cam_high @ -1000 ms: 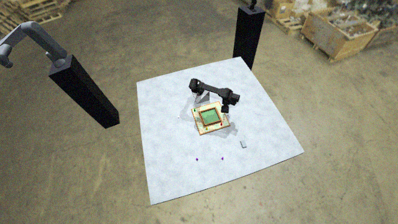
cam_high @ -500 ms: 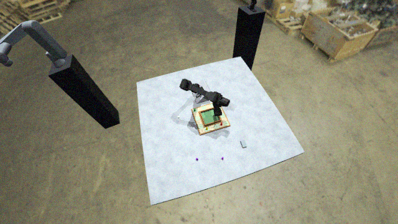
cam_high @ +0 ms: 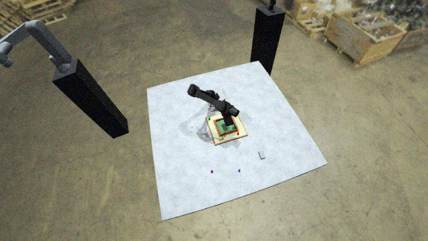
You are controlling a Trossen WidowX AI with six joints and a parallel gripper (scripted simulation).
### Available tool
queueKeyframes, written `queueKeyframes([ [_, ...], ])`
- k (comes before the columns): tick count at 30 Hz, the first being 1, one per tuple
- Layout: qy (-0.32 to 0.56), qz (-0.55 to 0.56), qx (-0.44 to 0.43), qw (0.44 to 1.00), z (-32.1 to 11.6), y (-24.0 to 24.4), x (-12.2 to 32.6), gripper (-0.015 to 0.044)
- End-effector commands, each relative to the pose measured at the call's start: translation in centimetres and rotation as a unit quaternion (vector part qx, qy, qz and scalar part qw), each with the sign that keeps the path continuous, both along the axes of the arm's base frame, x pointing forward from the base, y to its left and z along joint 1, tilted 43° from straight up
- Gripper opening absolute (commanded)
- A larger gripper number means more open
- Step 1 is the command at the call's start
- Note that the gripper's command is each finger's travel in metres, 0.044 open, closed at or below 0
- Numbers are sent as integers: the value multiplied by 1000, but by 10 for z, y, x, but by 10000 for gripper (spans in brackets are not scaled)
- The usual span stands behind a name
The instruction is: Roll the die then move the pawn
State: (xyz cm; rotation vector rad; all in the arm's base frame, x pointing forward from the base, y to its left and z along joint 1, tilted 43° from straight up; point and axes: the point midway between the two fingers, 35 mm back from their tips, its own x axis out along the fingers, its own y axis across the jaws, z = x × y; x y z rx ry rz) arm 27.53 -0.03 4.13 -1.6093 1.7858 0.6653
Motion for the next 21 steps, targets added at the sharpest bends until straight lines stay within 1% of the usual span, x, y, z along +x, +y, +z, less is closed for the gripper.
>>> queueKeyframes([
  [1,12,-7,32,999,-4,-3,-5,0],
  [11,21,-26,194,980,-13,-6,-12,0],
  [21,-16,-2,345,939,-14,-6,-12,0],
])
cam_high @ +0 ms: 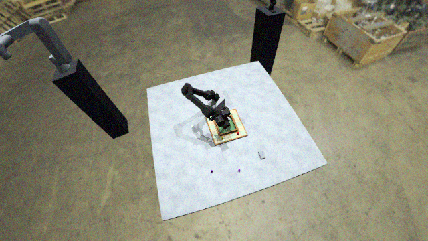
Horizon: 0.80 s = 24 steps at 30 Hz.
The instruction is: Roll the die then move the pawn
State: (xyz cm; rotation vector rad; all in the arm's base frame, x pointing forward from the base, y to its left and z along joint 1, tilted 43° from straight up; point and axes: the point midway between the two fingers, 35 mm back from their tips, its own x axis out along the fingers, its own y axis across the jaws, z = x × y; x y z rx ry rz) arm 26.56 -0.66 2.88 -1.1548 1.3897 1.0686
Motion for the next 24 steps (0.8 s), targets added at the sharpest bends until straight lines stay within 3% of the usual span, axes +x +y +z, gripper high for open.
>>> queueKeyframes([
  [1,-21,10,54,998,-1,0,-2,0],
  [7,-51,20,101,993,2,0,0,0],
  [13,-51,20,101,993,49,6,8,0],
  [24,-54,22,99,993,47,5,7,0],
])
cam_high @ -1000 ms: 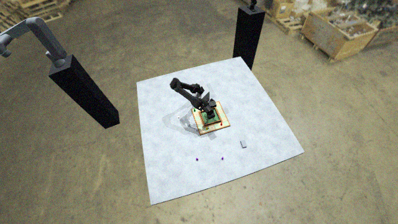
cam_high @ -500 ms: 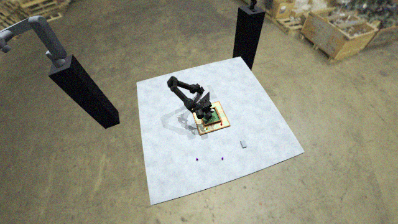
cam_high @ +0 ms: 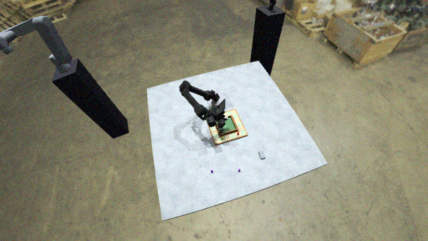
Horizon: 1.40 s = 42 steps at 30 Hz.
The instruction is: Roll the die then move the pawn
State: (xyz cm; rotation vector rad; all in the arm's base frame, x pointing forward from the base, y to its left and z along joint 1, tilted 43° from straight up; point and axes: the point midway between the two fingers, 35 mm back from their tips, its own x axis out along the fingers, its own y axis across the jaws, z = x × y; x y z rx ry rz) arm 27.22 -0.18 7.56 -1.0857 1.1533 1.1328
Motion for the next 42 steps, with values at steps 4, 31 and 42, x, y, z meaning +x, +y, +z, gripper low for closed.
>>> queueKeyframes([
  [4,-1,0,0,1000,0,0,0,0],
  [31,49,-20,-406,912,-23,11,2,440],
  [42,-22,-264,-373,889,-46,23,56,256],
])
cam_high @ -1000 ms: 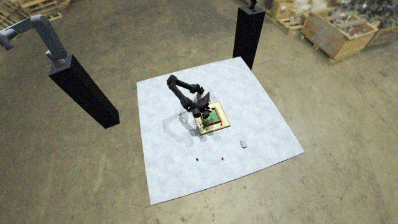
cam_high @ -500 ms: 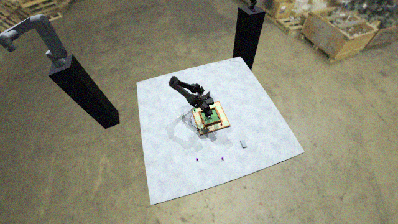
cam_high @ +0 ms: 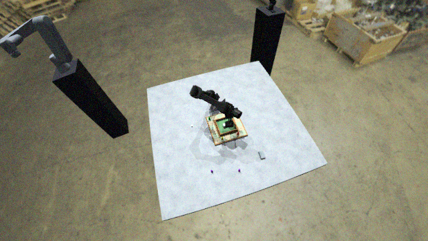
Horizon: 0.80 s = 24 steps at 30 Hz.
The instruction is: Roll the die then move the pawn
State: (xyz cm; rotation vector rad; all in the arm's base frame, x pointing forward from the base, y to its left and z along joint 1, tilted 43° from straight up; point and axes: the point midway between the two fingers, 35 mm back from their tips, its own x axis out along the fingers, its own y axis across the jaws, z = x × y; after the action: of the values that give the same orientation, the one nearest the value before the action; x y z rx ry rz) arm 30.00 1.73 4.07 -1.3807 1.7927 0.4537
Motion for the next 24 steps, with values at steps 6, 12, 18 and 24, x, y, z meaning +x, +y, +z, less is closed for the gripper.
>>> queueKeyframes([
  [6,-267,-288,-49,919,-45,10,84,200],
  [12,-286,-308,-52,906,-50,10,89,200],
  [18,-286,-308,-52,906,-49,10,90,200],
  [24,-286,-308,-52,906,-60,-1,90,200],
])
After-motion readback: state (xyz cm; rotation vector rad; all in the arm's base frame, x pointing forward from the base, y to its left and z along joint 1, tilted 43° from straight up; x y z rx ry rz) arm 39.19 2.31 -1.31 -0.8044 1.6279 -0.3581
